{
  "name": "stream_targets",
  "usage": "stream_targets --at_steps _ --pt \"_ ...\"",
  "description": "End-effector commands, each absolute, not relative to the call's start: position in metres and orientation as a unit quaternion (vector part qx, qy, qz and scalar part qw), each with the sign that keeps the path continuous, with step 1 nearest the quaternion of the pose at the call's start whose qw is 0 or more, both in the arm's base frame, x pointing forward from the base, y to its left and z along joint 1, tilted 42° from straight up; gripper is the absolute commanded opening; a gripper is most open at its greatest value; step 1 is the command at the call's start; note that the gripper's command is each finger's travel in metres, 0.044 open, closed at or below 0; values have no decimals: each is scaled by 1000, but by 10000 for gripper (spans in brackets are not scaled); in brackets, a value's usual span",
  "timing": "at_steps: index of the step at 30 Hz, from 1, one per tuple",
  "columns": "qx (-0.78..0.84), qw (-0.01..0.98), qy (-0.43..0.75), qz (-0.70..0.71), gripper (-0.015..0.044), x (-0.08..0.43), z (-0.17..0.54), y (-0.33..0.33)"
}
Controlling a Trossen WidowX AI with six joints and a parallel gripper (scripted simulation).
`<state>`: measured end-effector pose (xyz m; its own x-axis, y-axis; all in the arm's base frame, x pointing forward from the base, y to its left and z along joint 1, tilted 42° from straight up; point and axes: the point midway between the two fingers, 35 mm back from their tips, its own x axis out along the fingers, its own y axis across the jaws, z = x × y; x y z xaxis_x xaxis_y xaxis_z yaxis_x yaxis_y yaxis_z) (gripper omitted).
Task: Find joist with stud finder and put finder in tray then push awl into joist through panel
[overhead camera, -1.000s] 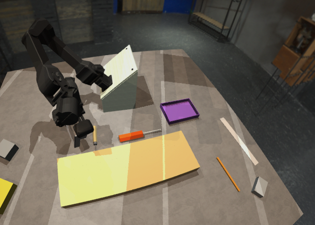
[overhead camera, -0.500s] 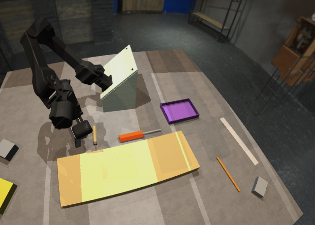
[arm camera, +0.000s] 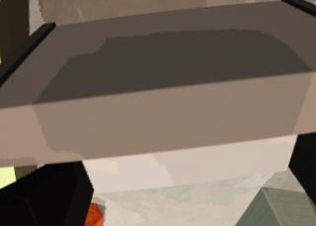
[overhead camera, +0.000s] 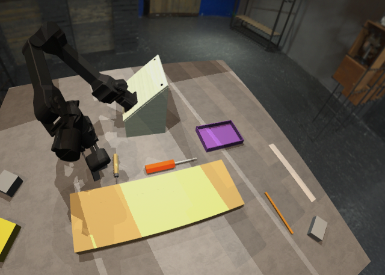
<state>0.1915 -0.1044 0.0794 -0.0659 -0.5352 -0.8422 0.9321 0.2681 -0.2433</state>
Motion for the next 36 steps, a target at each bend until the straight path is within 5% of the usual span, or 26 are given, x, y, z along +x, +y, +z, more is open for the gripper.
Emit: stream_targets --at_steps 1,36 --pt "219 646 469 -561 0 193 80 -104" --pt "285 584 546 -530 0 195 83 -110"
